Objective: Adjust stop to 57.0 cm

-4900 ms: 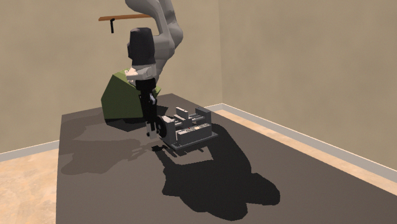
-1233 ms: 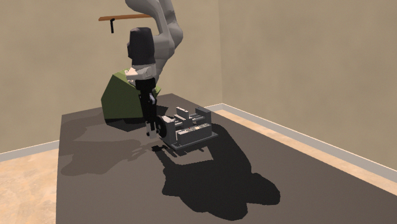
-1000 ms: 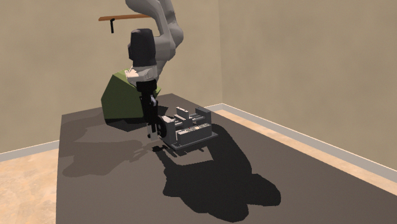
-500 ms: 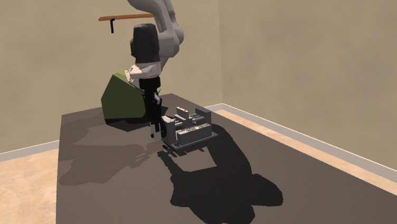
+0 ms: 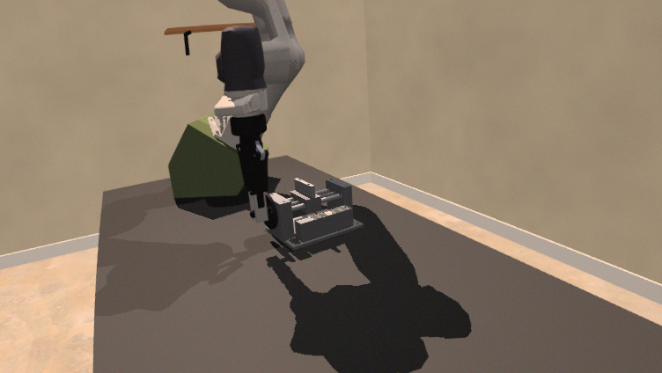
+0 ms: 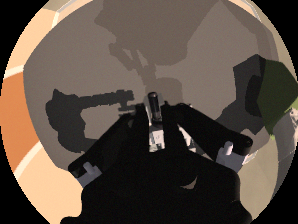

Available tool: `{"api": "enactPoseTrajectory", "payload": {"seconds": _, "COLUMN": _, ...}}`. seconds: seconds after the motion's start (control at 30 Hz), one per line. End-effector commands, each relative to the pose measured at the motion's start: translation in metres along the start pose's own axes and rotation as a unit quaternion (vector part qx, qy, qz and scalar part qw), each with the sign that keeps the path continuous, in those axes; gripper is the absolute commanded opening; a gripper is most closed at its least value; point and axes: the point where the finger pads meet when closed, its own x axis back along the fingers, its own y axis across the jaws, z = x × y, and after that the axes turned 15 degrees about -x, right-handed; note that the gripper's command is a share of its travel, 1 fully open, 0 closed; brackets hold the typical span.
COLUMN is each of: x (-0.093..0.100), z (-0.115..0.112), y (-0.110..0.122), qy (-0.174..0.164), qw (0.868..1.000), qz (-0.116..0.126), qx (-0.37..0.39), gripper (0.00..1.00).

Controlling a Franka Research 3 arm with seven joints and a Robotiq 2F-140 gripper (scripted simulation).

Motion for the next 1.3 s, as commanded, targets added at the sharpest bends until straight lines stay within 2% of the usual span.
{"api": "enactPoseTrajectory", "payload": {"seconds": 0.0, "x": 0.005, "z": 0.002, "y": 0.002, "qy": 0.001, "qw": 1.000, "qz": -0.002, "qx": 0.002, "gripper": 0.04}}
{"api": "enactPoseTrajectory", "payload": {"seconds": 0.4, "x": 0.017, "z": 0.007, "y": 0.019, "qy": 0.001, "qw": 1.000, "qz": -0.002, "qx": 0.002, "gripper": 0.04}}
{"api": "enactPoseTrajectory", "payload": {"seconds": 0.67, "x": 0.018, "z": 0.011, "y": 0.034, "qy": 0.001, "qw": 1.000, "qz": -0.002, "qx": 0.002, "gripper": 0.04}}
{"api": "enactPoseTrajectory", "payload": {"seconds": 0.93, "x": 0.001, "z": 0.016, "y": 0.054, "qy": 0.001, "qw": 1.000, "qz": -0.002, "qx": 0.002, "gripper": 0.04}}
{"api": "enactPoseTrajectory", "payload": {"seconds": 1.27, "x": -0.015, "z": 0.017, "y": 0.058, "qy": 0.001, "qw": 1.000, "qz": -0.002, "qx": 0.002, "gripper": 0.04}}
